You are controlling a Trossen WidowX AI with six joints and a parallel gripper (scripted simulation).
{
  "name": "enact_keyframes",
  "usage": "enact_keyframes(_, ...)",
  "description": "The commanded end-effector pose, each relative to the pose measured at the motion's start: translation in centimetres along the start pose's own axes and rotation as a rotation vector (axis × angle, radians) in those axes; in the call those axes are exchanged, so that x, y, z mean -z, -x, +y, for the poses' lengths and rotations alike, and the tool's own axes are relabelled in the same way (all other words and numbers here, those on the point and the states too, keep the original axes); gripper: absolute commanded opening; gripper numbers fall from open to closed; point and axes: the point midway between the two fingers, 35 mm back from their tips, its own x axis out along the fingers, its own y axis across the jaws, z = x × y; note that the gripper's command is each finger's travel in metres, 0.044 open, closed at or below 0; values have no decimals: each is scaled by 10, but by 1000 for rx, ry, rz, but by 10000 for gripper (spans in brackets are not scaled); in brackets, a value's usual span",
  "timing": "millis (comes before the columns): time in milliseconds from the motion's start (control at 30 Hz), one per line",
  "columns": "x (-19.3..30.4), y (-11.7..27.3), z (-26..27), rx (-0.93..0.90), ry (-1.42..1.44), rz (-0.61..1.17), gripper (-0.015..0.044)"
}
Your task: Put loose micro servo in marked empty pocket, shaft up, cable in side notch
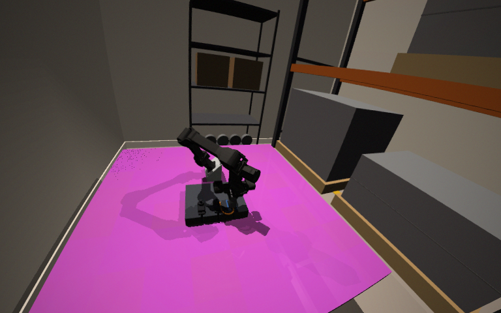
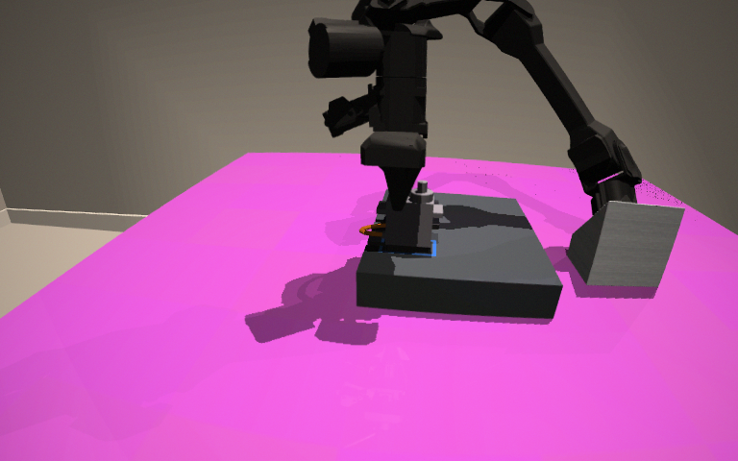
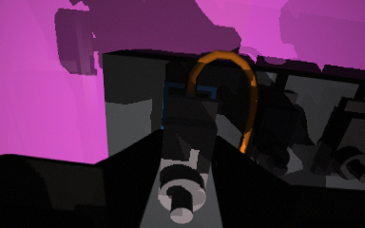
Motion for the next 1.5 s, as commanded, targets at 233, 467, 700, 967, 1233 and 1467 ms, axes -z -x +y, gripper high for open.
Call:
enact_keyframes(233, 0, -10, 1, 1, 5, -8, 0)
enact_keyframes(467, 0, -18, 1, 2, 5, -8, 0)
enact_keyframes(700, -1, -26, 1, 2, 5, -8, 0)
enact_keyframes(967, -1, -36, 1, 2, 5, -8, 0)
enact_keyframes(1233, -1, -46, 0, 3, 5, -8, 0)
enact_keyframes(1467, 0, -48, -1, 3, 5, -8, 131)
